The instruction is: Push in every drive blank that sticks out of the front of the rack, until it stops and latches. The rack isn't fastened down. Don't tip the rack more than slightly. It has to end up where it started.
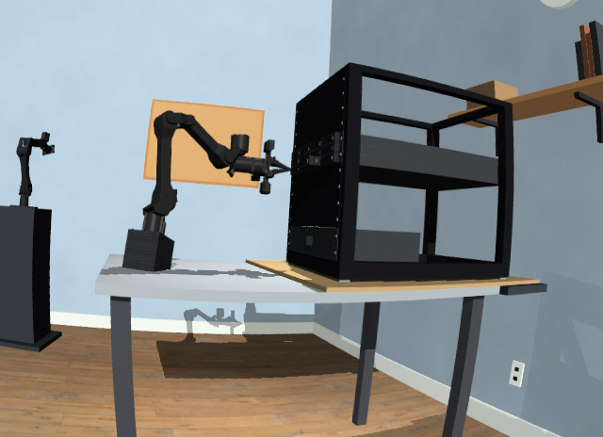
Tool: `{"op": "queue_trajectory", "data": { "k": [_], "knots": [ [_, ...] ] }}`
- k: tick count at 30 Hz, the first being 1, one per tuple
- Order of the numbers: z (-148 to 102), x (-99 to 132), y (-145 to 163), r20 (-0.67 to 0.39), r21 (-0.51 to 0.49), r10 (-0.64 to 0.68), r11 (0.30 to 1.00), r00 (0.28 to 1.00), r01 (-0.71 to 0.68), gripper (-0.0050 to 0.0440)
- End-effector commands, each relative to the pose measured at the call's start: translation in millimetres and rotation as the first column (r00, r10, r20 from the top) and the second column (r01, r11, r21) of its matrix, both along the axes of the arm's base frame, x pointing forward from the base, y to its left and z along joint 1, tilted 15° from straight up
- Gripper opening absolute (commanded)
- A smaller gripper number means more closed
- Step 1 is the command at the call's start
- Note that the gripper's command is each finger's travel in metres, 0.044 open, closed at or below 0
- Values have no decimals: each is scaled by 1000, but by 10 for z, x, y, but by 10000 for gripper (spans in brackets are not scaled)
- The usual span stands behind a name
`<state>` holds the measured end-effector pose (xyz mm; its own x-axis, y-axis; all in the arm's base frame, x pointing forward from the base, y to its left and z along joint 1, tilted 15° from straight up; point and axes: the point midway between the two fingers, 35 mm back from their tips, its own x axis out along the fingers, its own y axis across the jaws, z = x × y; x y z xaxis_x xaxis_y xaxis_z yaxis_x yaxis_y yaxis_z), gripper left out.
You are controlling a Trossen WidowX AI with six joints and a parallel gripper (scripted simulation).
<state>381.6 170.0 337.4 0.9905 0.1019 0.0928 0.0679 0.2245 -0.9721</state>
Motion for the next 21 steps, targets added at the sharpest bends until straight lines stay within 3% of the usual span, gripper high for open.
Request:
{"op": "queue_trajectory", "data": {
  "k": [1,21],
  "knots": [
    [120,8,-8,23,17,1,1000,1000,-1,-50],
    [130,37,-5,23,17,1,1000,1000,-1,-50]
  ]
}}
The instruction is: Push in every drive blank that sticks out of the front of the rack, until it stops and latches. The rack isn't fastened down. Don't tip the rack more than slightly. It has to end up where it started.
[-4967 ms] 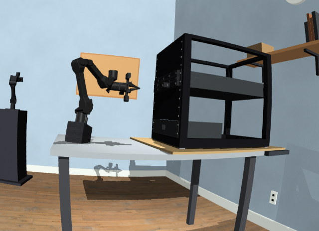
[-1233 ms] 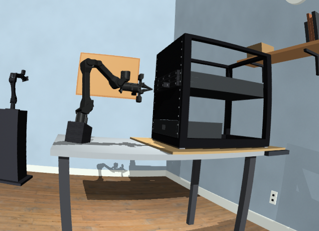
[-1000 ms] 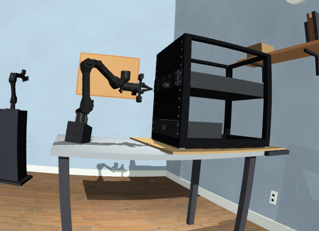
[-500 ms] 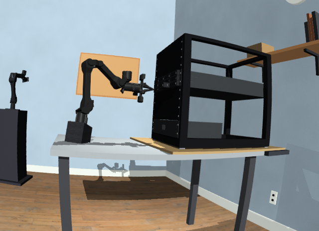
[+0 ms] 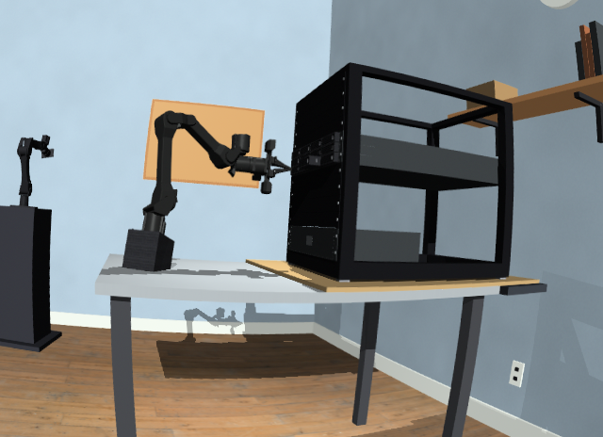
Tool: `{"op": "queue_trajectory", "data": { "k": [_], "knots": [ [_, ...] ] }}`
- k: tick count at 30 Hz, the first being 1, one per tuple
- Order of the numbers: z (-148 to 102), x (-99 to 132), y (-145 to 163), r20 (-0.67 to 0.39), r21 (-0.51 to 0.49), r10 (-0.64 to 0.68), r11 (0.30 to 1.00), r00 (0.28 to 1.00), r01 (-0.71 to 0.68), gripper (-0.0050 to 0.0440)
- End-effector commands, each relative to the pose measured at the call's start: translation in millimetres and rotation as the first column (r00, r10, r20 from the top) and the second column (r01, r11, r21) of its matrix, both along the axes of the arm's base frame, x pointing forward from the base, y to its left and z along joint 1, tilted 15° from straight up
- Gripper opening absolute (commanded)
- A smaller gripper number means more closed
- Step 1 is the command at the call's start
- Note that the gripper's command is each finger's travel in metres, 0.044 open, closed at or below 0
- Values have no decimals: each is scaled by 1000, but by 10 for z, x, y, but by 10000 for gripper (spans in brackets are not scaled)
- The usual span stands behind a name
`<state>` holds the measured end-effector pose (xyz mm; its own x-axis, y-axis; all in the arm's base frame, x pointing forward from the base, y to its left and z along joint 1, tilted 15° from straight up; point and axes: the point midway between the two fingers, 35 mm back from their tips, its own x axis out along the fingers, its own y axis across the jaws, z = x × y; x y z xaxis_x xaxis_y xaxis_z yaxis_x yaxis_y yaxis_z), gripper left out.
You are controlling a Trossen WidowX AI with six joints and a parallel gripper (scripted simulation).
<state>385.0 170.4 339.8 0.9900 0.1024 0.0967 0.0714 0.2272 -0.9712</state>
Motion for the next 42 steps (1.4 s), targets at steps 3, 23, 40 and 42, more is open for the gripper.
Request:
{"op": "queue_trajectory", "data": {
  "k": [3,23,40,42],
  "knots": [
    [106,5,-9,20,15,0,1000,1000,0,-50],
    [110,51,-5,20,15,0,1000,1000,0,-50],
    [112,81,-2,20,15,0,1000,1000,0,-50],
    [112,90,-1,20,15,0,1000,1000,0,-50]
  ]
}}
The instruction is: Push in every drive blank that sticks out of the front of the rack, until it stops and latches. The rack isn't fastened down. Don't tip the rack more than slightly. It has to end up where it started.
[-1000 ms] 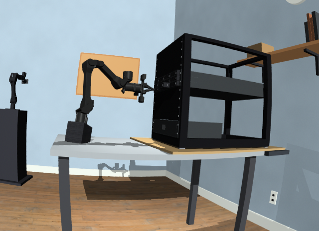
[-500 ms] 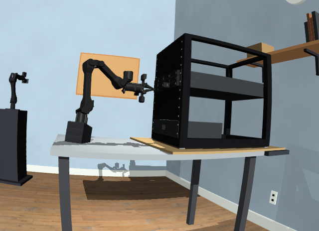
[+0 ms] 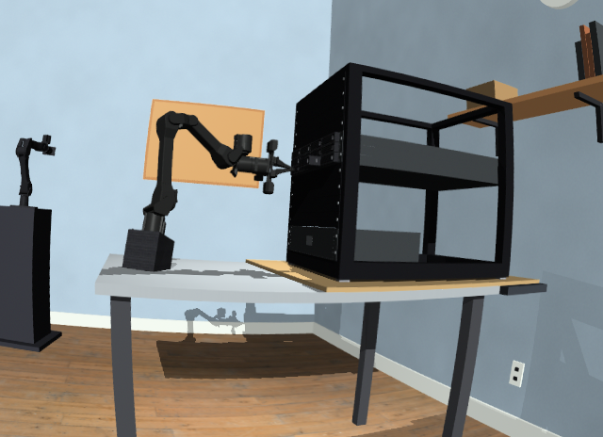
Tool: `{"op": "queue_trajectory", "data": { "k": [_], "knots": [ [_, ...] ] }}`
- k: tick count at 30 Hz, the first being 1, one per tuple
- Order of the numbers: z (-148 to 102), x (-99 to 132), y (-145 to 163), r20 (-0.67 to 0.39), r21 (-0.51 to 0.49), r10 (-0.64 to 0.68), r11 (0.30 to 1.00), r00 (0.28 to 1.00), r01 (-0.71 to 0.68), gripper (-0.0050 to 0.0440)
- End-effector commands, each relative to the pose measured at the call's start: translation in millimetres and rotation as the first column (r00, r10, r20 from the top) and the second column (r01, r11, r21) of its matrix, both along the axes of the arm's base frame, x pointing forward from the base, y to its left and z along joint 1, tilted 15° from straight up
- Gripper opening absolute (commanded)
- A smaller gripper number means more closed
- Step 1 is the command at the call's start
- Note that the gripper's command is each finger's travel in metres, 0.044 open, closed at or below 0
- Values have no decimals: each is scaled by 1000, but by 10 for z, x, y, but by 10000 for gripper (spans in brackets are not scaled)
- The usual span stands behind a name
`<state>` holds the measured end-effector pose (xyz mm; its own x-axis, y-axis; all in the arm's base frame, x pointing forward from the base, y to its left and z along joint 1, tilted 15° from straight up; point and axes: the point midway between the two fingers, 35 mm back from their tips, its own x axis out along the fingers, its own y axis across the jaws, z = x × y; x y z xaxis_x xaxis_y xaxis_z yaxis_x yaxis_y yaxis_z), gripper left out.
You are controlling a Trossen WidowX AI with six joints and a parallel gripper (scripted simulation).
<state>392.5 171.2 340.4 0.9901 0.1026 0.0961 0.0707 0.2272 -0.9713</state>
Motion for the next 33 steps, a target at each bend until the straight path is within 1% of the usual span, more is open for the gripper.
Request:
{"op": "queue_trajectory", "data": {
  "k": [1,33],
  "knots": [
    [105,17,-8,20,15,0,1000,1000,0,-50],
    [114,47,-6,20,15,0,1000,1000,0,-50]
  ]
}}
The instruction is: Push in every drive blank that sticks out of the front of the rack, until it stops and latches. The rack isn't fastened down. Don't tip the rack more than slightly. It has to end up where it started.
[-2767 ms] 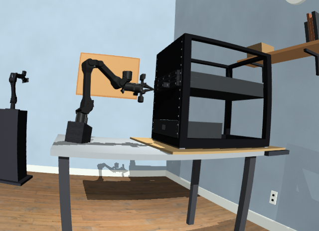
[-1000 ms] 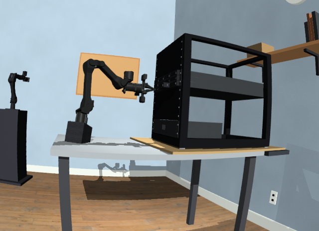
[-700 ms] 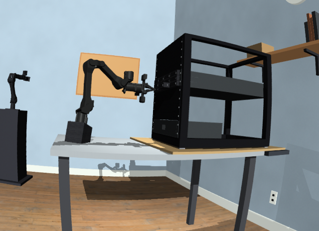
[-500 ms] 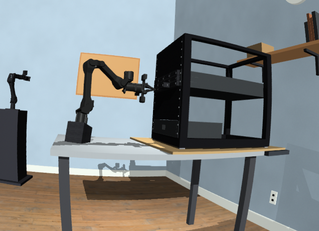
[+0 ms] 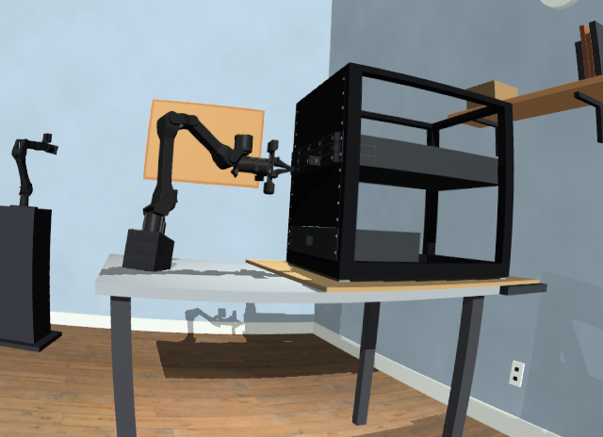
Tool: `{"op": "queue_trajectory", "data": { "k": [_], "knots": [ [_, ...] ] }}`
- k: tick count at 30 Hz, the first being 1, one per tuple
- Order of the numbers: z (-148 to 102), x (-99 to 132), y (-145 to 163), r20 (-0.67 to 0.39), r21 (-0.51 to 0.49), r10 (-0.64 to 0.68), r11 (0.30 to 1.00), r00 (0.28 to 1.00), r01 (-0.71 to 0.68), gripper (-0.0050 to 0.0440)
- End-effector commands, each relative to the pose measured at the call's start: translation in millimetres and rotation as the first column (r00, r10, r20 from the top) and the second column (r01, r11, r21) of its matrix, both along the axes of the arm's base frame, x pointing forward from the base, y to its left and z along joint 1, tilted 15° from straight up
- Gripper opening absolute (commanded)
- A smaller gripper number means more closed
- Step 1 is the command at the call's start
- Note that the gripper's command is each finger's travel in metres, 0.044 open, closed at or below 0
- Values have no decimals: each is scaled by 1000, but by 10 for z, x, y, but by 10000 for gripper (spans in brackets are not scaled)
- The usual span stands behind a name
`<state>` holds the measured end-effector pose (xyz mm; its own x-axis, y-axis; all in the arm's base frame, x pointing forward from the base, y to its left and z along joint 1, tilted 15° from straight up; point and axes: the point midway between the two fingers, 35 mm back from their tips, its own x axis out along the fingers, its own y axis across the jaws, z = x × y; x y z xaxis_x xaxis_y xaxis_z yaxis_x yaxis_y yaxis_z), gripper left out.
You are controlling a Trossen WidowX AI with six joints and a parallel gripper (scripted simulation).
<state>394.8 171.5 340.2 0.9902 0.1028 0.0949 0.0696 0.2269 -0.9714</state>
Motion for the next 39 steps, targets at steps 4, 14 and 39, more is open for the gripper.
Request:
{"op": "queue_trajectory", "data": {
  "k": [4,14,39],
  "knots": [
    [116,24,-9,21,15,0,1000,1000,0,-50],
    [116,24,-9,21,15,0,1000,1000,0,-50],
    [69,-393,-52,21,15,0,1000,1000,0,-50]
  ]
}}
